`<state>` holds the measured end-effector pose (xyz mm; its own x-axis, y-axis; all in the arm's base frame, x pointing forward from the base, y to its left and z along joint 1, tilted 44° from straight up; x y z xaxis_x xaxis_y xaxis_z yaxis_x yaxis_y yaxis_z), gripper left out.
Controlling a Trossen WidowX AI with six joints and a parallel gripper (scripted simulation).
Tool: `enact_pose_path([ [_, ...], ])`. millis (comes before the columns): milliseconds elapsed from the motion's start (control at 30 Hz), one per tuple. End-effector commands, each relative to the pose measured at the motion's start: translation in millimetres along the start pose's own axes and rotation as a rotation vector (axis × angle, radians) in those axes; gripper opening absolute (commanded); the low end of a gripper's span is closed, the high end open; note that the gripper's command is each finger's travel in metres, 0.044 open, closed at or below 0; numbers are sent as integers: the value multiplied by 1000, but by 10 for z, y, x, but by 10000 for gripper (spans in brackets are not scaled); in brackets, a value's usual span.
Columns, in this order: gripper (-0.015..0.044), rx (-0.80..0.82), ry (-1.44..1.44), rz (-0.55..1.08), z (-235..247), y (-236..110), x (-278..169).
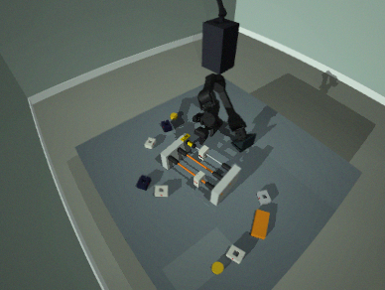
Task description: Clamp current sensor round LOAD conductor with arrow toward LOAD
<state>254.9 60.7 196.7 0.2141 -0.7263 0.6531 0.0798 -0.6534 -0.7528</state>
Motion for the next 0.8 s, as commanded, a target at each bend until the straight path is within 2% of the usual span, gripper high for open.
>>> enact_pose_path([
  [0, 440, -21, -184, 82, -37, 35, 169],
  [200, 440, 26, -608, 255, -144, 100, 495],
  [400, 440, 187, -1016, 378, -291, 139, 803],
  [767, 440, 457, -1398, 402, -509, 144, 1134],
])
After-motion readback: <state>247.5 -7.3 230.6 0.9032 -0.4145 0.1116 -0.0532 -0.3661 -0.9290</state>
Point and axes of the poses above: the point midway between the two fingers, 35 mm back from their tips, its own y axis out along the fingers, its own z axis across the jaws, x = y × z, the point moved 8 cm from there along -y, back along the fingers, and after that the axes turned 5 degrees about -y, right-handed, at the moved point
